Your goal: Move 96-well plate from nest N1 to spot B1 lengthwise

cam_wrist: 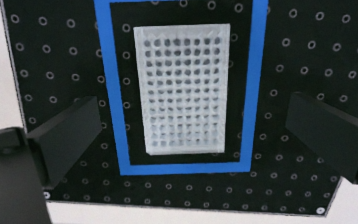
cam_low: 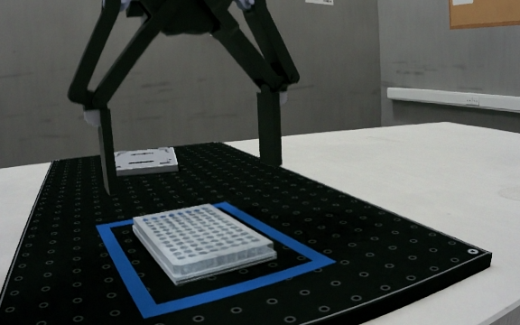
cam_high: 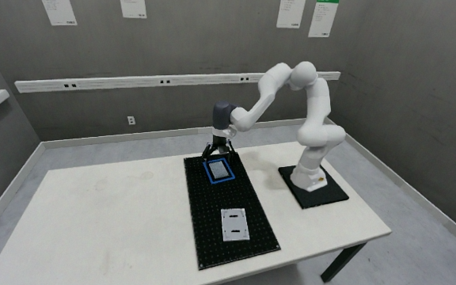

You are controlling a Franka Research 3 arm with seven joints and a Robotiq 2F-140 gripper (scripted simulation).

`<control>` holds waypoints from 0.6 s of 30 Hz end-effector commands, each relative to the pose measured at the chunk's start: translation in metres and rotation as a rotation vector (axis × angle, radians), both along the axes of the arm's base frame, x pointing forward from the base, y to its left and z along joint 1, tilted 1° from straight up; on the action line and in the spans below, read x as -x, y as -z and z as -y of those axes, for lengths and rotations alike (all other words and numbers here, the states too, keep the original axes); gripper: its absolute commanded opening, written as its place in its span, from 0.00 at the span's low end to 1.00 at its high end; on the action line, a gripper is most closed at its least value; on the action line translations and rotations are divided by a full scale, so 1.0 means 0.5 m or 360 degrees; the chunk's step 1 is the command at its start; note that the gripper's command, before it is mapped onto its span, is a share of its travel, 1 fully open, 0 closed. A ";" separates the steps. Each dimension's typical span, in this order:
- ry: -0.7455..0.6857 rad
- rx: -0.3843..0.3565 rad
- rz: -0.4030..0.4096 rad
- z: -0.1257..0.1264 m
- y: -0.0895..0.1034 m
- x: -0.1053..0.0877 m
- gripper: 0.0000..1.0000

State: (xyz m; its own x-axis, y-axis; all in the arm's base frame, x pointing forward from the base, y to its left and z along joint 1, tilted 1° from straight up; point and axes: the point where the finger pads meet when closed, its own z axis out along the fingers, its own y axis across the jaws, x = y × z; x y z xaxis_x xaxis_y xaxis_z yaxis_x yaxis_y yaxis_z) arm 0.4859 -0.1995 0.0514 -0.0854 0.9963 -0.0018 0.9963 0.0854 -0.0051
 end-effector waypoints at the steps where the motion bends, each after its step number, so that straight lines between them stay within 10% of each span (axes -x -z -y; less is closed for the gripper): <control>1: -0.0018 0.0000 -0.0019 0.002 -0.017 0.008 1.00; 18: -0.0018 0.0000 -0.0019 0.001 -0.058 0.007 1.00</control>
State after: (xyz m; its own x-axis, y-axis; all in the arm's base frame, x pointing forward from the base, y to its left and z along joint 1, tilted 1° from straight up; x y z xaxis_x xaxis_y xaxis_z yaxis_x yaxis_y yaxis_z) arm 0.4848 -0.2000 0.0807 -0.0914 0.9958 -0.0041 0.9958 0.0913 -0.0102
